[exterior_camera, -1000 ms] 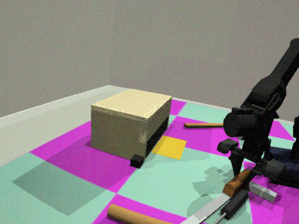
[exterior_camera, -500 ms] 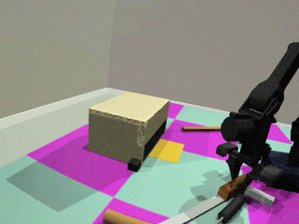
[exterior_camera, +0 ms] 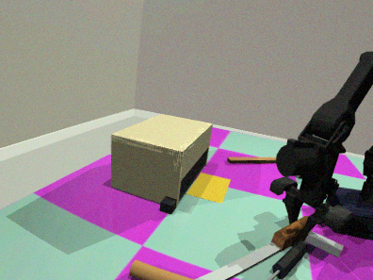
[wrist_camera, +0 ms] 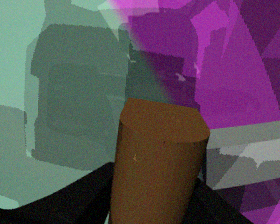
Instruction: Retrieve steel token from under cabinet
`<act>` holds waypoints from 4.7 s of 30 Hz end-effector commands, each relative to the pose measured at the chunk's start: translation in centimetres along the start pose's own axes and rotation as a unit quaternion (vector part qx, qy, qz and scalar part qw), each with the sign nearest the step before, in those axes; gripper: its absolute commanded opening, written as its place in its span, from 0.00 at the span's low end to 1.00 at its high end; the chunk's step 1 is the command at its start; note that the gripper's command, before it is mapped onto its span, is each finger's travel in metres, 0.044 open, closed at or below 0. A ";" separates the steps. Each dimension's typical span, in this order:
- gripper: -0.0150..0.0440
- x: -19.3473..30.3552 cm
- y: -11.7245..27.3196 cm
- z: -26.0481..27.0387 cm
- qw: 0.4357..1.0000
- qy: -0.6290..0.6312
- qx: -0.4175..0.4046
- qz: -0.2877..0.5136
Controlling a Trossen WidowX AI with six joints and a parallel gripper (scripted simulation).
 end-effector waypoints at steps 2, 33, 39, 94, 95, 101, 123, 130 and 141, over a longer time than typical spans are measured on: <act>0.25 0.1 0.1 0.0 1.000 0.026 0.000 0.001; 0.25 0.1 0.1 -0.1 0.989 0.150 0.000 0.001; 0.25 0.1 0.1 -0.1 0.986 0.164 0.000 0.001; 0.25 1.2 0.1 -1.2 1.000 -0.025 0.003 0.003; 0.25 1.2 0.1 -1.3 1.000 -0.029 0.004 0.004; 0.25 1.2 0.1 -1.3 1.000 -0.015 0.003 0.004; 0.25 1.2 0.1 -1.3 0.997 0.074 0.003 0.004; 0.25 1.2 0.1 -1.3 0.995 0.102 0.003 0.004; 0.25 1.3 0.1 -1.3 0.989 0.146 0.003 0.004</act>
Point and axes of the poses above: the point midway between the two fingers, 35 mm back from their tips, its own y axis back along the fingers, its own z axis across the jaws, x = y × z, the point moved 6 cm from there along y, back along the fingers, and after that the axes turned 5 degrees about -y, right-handed, at the moved point
